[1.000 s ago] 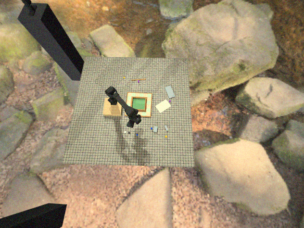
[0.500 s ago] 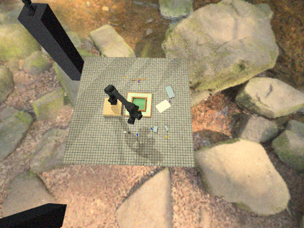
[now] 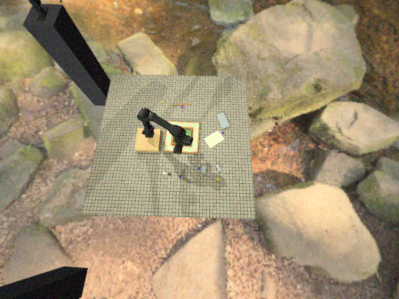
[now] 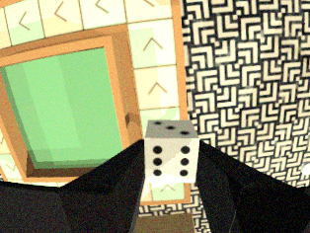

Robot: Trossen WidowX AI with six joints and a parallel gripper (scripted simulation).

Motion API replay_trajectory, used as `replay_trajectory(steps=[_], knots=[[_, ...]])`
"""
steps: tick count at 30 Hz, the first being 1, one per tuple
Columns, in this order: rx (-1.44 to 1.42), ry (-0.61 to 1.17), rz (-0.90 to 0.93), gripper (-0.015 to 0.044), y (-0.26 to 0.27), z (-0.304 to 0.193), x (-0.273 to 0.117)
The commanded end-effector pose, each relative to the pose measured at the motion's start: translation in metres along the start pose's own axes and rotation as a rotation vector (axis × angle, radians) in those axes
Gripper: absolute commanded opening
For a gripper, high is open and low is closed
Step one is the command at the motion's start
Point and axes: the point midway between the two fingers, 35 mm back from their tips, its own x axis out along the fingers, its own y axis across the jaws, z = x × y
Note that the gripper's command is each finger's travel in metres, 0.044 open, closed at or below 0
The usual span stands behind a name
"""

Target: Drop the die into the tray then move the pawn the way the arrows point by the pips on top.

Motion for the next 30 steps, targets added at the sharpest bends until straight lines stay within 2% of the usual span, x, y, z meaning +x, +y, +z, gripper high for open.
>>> replay_trajectory(steps=[1, 20, 24, 30], knots=[[-0.019, -0.009, -0.004, 0.0, 0.02, 0.0, 0.001], [-0.128, -0.009, 0.002, 0.0, 0.113, -0.016, 0.02], [-0.137, -0.014, 0.003, 0.0, 0.12, -0.019, 0.022], [-0.135, -0.194, 0.021, 0.0, 0.119, -0.016, 0.026]])
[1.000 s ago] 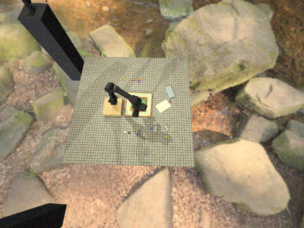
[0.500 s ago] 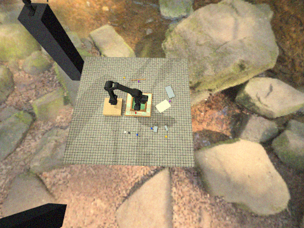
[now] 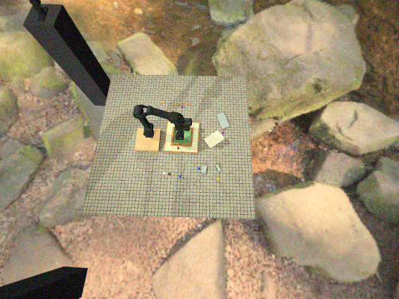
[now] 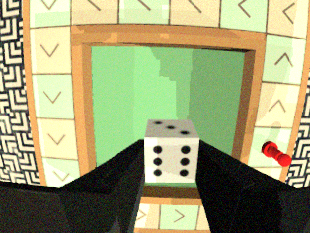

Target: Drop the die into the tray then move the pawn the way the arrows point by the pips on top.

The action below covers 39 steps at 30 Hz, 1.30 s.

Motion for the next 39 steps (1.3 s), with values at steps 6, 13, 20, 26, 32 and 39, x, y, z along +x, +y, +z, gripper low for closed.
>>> replay_trajectory(steps=[6, 13, 20, 26, 32, 39], knots=[[0.003, -0.292, 0.002, 0.0, -0.001, 0.003, 0.003], [0.001, -0.53, -0.001, 0.0, -0.001, 0.004, 0.005], [0.0, -0.745, -0.004, 0.0, -0.001, 0.004, 0.007], [0.0, -0.75, -0.004, 0.0, 0.0, -0.001, -0.002], [0.001, -0.749, -0.004, 0.0, 0.002, -0.023, -0.031], [0.001, -0.749, -0.004, 0.0, 0.002, -0.024, -0.029]])
